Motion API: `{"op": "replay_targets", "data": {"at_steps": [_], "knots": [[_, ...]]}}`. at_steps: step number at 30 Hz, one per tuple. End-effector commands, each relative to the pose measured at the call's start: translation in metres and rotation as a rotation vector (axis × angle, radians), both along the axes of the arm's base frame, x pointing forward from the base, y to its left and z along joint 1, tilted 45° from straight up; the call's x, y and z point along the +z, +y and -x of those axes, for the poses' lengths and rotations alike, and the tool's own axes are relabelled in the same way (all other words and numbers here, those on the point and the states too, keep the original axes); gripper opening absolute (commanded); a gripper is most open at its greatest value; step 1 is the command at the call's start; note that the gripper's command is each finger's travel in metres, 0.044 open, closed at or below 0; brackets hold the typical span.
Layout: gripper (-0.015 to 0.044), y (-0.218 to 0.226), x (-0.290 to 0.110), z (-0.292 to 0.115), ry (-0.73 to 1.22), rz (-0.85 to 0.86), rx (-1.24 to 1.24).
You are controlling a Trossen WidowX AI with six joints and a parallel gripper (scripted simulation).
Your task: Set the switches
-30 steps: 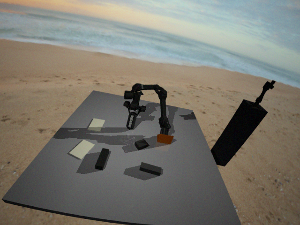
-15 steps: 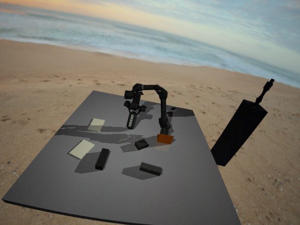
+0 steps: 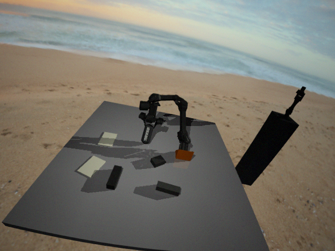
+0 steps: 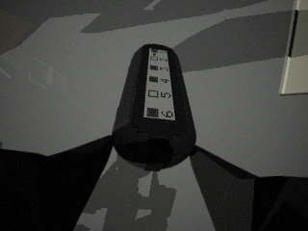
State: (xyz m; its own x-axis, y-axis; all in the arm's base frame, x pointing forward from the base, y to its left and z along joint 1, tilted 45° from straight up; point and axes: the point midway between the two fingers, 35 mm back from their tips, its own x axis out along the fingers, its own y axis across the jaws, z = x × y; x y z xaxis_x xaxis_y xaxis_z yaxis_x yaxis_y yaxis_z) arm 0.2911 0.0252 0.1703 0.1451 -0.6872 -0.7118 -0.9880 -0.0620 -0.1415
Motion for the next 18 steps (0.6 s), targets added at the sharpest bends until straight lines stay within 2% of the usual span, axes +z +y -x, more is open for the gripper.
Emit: {"op": "replay_targets", "data": {"at_steps": [1,18], "knots": [[0.0338,-0.005,-0.004,0.001,0.014,0.006,-0.003],[0.0338,-0.019,-0.002,0.0,0.014,0.006,-0.003]]}}
